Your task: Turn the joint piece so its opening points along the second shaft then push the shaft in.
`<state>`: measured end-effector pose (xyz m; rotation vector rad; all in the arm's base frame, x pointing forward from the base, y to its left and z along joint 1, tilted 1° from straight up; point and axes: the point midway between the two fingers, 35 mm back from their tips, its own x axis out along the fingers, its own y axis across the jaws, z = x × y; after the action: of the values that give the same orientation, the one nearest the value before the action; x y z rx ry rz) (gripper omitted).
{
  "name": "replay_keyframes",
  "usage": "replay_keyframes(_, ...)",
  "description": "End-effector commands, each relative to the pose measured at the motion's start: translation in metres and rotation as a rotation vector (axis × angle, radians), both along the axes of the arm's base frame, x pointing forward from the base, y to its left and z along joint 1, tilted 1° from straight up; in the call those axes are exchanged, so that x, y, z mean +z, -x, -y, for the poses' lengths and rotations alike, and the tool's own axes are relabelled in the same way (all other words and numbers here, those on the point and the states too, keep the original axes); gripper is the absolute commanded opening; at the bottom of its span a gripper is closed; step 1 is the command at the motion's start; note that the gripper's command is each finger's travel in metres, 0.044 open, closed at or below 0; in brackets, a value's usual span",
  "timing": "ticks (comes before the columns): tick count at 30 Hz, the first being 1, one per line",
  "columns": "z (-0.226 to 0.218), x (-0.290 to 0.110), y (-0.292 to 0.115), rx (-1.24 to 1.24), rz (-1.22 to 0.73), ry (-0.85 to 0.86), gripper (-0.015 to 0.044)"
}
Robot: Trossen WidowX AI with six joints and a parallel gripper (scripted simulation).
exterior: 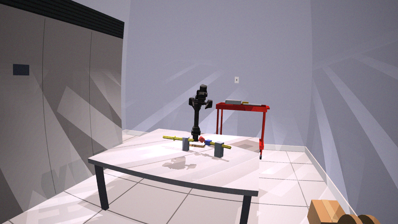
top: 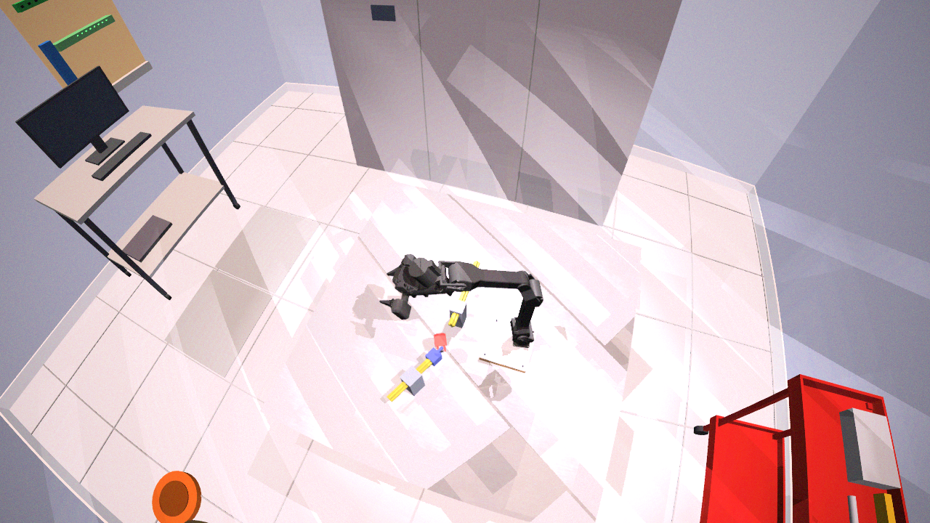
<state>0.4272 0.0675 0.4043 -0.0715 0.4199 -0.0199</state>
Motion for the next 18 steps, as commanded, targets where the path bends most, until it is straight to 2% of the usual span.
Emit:
replay_keyframes(1, 0.005, -0.036, 0.003, -0.011, -0.146, -0.02, 0.044)
replay_keyframes(18, 0.029, -0.138, 0.054, -0.12, -0.676, -0.122, 0.044)
